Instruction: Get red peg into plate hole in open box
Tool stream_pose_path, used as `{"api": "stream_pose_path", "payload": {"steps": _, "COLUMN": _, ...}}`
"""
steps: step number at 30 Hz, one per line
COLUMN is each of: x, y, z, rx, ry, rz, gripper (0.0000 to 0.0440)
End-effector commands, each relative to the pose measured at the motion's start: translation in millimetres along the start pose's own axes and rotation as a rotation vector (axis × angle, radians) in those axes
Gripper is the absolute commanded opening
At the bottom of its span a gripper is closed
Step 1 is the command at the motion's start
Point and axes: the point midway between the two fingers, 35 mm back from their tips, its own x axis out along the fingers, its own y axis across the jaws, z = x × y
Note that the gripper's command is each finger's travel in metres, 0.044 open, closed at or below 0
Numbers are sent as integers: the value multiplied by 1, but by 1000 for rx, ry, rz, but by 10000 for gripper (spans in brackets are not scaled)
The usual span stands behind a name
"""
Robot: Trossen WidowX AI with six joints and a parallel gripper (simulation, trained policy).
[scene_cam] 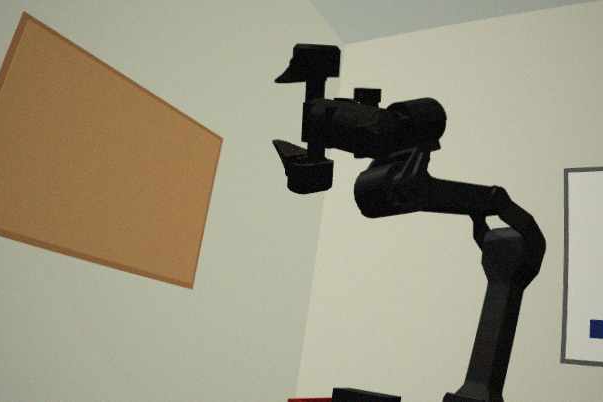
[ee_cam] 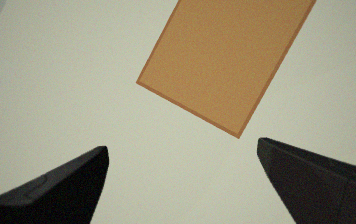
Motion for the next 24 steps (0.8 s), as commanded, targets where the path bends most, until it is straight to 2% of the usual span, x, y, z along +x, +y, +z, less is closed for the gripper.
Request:
{"api": "stream_pose_path", "payload": {"steps": 1, "x": -1, "y": 1, "z": -5, "rx": -28, "ry": 18, "rz": 9, "gripper": 415}}
{"api": "stream_pose_path", "payload": {"steps": 3, "x": -5, "y": 5, "z": -16, "rx": -79, "ry": 62, "rz": 29, "gripper": 440}}
{"api": "stream_pose_path", "payload": {"steps": 13, "x": -46, "y": 17, "z": -82, "rx": -269, "ry": 332, "rz": 147, "gripper": 440}}
{"api": "stream_pose_path", "payload": {"steps": 24, "x": -113, "y": 12, "z": -141, "rx": -450, "ry": 650, "rz": 269, "gripper": 440}}
